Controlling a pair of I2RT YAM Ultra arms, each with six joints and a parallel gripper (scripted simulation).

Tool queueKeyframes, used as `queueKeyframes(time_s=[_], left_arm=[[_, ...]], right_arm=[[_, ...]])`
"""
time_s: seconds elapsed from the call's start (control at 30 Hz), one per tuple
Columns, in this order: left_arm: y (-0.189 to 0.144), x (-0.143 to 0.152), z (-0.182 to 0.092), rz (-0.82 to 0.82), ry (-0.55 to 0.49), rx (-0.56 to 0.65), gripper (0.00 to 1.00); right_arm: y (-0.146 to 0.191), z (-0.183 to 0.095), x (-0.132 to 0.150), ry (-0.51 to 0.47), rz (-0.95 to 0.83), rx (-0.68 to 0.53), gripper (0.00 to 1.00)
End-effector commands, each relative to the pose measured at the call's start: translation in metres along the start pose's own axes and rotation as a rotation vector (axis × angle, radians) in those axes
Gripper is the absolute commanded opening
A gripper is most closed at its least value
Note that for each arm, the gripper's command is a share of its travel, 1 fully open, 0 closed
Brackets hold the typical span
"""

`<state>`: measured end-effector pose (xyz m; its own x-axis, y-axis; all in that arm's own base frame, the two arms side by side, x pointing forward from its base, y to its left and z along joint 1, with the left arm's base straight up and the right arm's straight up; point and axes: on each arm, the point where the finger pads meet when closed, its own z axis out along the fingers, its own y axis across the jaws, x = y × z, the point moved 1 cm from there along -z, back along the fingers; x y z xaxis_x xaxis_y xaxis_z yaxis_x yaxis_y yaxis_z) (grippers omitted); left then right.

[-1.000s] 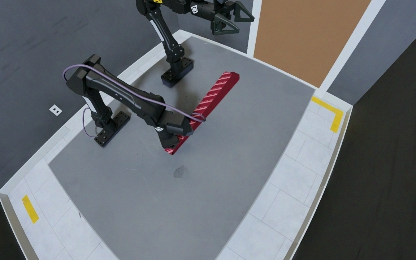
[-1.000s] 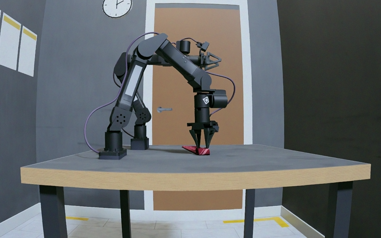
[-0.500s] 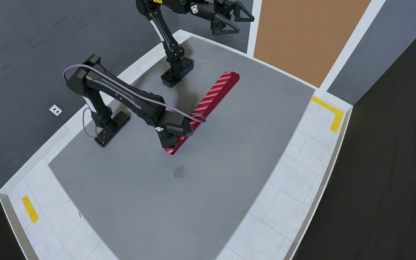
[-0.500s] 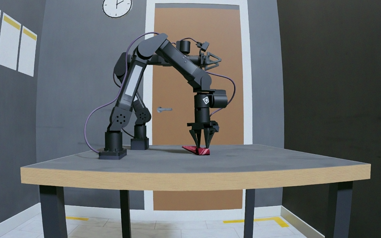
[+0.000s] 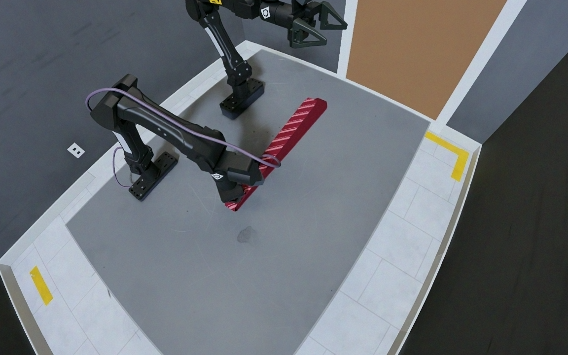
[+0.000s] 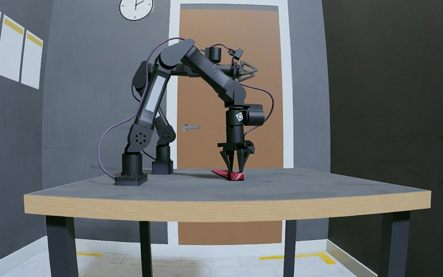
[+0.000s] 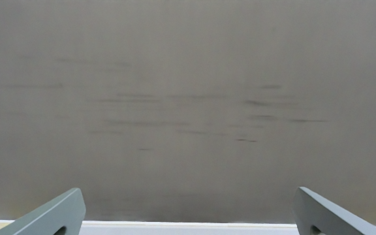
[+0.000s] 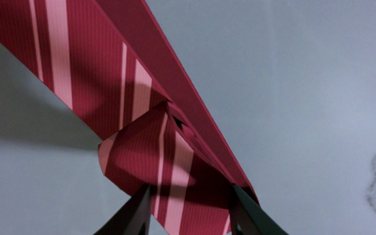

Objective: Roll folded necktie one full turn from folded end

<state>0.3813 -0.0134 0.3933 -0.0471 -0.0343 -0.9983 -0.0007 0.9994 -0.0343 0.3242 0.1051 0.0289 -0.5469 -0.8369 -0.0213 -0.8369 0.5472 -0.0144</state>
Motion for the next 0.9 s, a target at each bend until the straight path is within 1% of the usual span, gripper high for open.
queueKeyframes(time_s=[0.0, 0.6, 0.87], left_arm=[[-0.001, -0.0203, -0.002, -0.012, -0.048, 0.011, 1.0], [-0.001, -0.0203, -0.002, -0.012, -0.048, 0.011, 1.0], [-0.001, -0.0203, -0.002, -0.012, -0.048, 0.011, 1.0]], right_arm=[[0.0, 0.0025, -0.0006, -0.007, 0.008, -0.004, 0.38], [0.0, 0.0025, -0.0006, -0.007, 0.008, -0.004, 0.38], [-0.0002, -0.0061, -0.0008, -0.007, 0.008, -0.004, 0.38]])
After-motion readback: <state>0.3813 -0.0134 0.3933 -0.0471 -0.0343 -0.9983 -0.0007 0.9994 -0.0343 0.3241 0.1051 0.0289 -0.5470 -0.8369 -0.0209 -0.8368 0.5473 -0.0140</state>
